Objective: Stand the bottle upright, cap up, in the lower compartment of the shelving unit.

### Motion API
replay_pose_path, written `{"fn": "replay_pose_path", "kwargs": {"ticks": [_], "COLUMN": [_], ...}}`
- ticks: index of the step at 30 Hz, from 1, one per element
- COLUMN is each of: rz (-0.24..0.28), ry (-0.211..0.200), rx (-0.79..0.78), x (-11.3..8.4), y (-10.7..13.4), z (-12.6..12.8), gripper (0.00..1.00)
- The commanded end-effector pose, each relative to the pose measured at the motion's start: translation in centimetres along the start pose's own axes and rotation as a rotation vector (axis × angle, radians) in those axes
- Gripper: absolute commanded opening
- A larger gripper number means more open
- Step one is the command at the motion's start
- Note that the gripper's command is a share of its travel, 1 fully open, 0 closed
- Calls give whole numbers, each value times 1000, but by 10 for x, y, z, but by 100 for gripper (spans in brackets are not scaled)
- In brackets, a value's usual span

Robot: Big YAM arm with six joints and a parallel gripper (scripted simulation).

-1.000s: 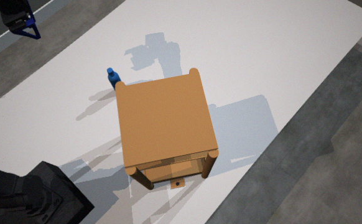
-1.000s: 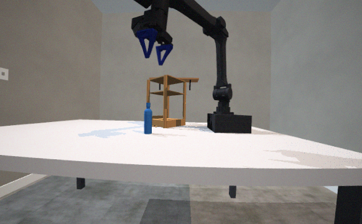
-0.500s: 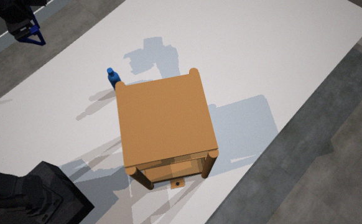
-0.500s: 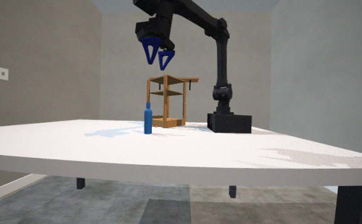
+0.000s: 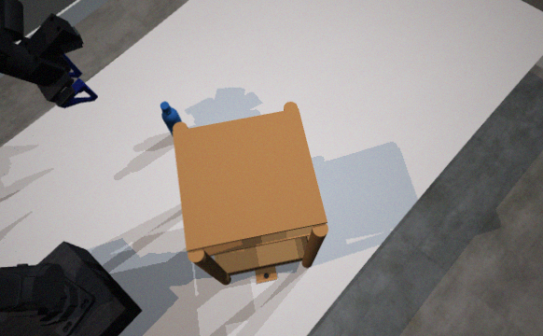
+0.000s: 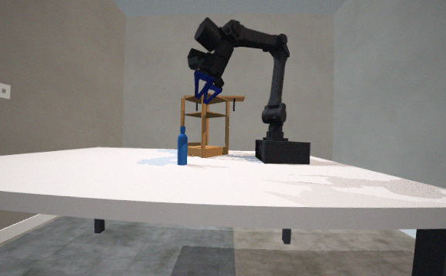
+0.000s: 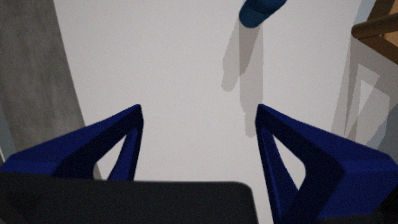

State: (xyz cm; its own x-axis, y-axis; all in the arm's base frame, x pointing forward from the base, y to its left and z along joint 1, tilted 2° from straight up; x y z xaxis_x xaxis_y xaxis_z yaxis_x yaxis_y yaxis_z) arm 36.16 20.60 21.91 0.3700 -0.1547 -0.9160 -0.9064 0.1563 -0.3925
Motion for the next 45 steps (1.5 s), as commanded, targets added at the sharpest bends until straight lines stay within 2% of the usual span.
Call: {"fn": "replay_pose_path", "kwargs": {"ticks": [1, 3, 5, 8, 11, 13, 14, 16, 17, 19, 22, 26, 33, 45], "rz": [-100, -157, -157, -246, -275, -333, -333, -388, -388, -436, -436, -512, -568, -611], "ry": [-79, -99, -99, -127, -136, -155, -155, -169, -169, -185, -185, -206, -223, -225], "rx": [-78, -118, -118, -181, -202, -242, -242, -281, -281, -315, -315, -371, -425, -427], "x": [1, 10, 10, 24, 29, 39, 39, 48, 48, 57, 57, 71, 87, 81], "y": [-6, 3, 3, 18, 22, 31, 31, 40, 40, 47, 47, 58, 70, 54], "z": [-20, -37, -37, -63, -71, -89, -89, -105, -105, -120, -119, -143, -164, -163], "gripper": [73, 73, 73, 73, 73, 73, 73, 73, 73, 73, 73, 73, 73, 73]}}
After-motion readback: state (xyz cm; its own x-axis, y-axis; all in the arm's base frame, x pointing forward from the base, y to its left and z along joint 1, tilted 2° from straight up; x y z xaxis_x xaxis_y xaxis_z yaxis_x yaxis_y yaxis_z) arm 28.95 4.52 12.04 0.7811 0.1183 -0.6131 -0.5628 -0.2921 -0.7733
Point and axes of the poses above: the point where the finger pads meet when closed, its own x axis out along the fingers, its own z axis across the jaws, y = z × x, the point moved 9 cm from there along -x, back along the fingers, and after that the axes turned 12 degrees about -x, right-handed, at the moved point
